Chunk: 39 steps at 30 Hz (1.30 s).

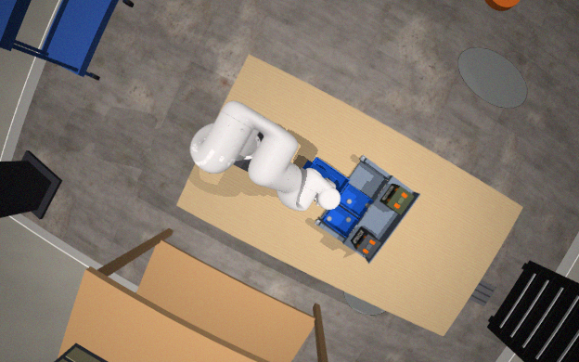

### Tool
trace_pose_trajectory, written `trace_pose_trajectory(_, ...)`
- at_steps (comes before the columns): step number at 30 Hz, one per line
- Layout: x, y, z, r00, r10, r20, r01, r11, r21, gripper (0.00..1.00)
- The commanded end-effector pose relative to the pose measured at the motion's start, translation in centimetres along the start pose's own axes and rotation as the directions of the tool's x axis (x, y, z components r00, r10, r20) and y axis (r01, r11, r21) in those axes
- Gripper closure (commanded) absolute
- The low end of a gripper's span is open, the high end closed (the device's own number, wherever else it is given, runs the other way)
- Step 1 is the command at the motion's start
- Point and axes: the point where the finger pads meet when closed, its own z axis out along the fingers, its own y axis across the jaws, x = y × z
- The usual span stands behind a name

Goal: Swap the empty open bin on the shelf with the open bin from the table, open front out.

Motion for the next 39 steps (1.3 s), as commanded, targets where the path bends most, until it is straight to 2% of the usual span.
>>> trace_pose_trajectory(1,0.0,-2.8,-0.2,1.0,-0.004,0.005,0.004,1.0,-0.008,1.0)
trace_pose_trajectory(9,0.7,-9.6,-0.1,1.0,-0.004,0.005,0.004,1.0,-0.008,1.0)
trace_pose_trajectory(15,1.2,-13.6,-0.1,1.0,-0.004,0.005,0.004,1.0,-0.008,1.0)
trace_pose_trajectory(26,1.5,-16.5,-0.1,1.0,-0.004,0.005,0.004,1.0,-0.008,1.0)
trace_pose_trajectory(39,1.5,-16.7,-0.1,1.0,-0.004,0.005,0.004,1.0,-0.008,1.0)
